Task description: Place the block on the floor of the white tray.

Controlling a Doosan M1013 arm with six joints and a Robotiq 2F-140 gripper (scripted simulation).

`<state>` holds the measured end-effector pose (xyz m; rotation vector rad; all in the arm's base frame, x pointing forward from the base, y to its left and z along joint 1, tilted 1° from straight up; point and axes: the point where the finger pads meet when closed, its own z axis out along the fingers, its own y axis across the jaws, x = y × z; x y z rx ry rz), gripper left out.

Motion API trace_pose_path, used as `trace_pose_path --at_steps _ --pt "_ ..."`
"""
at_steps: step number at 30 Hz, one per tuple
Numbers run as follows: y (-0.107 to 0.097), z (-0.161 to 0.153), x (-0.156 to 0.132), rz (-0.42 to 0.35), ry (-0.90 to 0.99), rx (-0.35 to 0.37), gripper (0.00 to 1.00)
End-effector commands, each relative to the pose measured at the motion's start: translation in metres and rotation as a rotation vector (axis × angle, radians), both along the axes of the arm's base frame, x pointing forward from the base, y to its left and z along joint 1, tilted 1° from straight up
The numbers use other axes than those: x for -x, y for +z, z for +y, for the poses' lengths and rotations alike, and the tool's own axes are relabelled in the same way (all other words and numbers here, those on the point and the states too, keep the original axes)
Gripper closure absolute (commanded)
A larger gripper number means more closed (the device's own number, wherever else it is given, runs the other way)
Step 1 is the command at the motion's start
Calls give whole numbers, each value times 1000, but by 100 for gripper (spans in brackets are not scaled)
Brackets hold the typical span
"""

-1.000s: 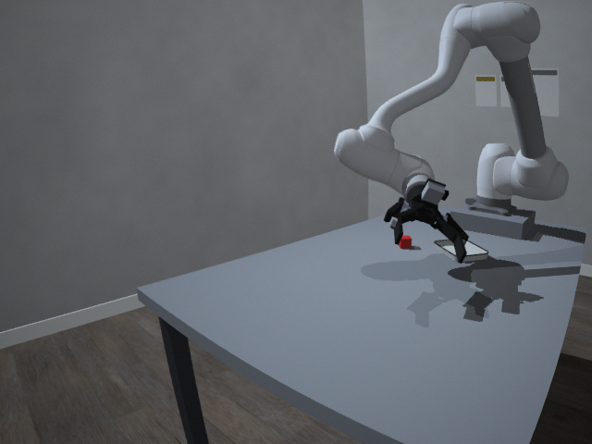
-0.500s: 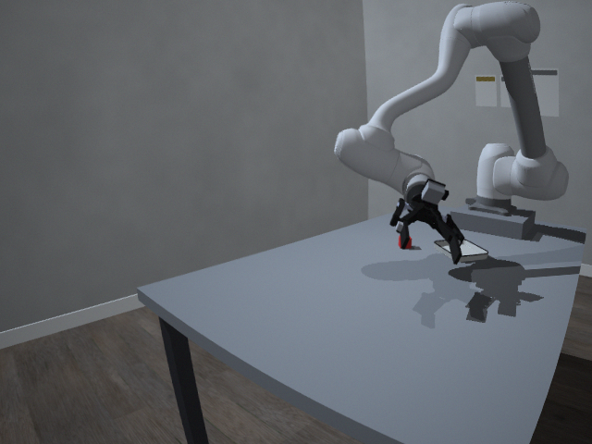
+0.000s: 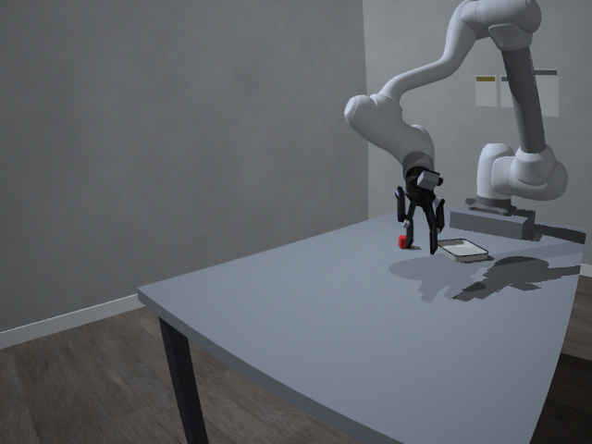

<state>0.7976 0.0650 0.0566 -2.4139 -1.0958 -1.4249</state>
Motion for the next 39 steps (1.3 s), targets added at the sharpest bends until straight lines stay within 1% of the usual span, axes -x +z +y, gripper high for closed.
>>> trace_pose_path --at_steps 1,3,4,6,7,9,10,12,13,16,17,20,21,23,24,26,27,29,30,33,34,36,37,39 --pt "-2 -17 28 101 4 36 58" --pt "0 -18 24 96 4 37 58" --pt "-3 -27 40 139 -3 59 58" --pt "-1 -28 37 135 -3 60 58" --pt "-4 -35 51 176 -4 78 58" --pt "-2 -36 49 174 -4 78 58" --pt "-5 -45 63 214 -10 100 58" --pt "-4 -45 61 212 -10 100 58" --pt "-6 -56 74 250 -21 126 58" --pt "-5 -57 73 249 -21 126 58" --pt "-7 -65 85 286 -24 145 58" --pt "-6 -63 86 287 -19 139 58" --pt "-8 -73 98 324 -27 163 58" --pt "-8 -71 98 325 -23 160 58" --pt "-9 -83 109 360 -35 186 58" --pt "-9 -81 110 362 -31 183 58" --pt "-11 -91 122 399 -37 204 58" --pt "-11 -90 122 399 -36 205 58" --pt "-12 -99 135 439 -41 224 58" --pt "-12 -96 134 438 -35 226 58" --pt "-13 -108 147 477 -46 248 58" --pt "-13 -107 147 476 -44 248 58" --pt "-14 -119 159 515 -55 271 58" --pt "-14 -117 159 515 -52 272 58"
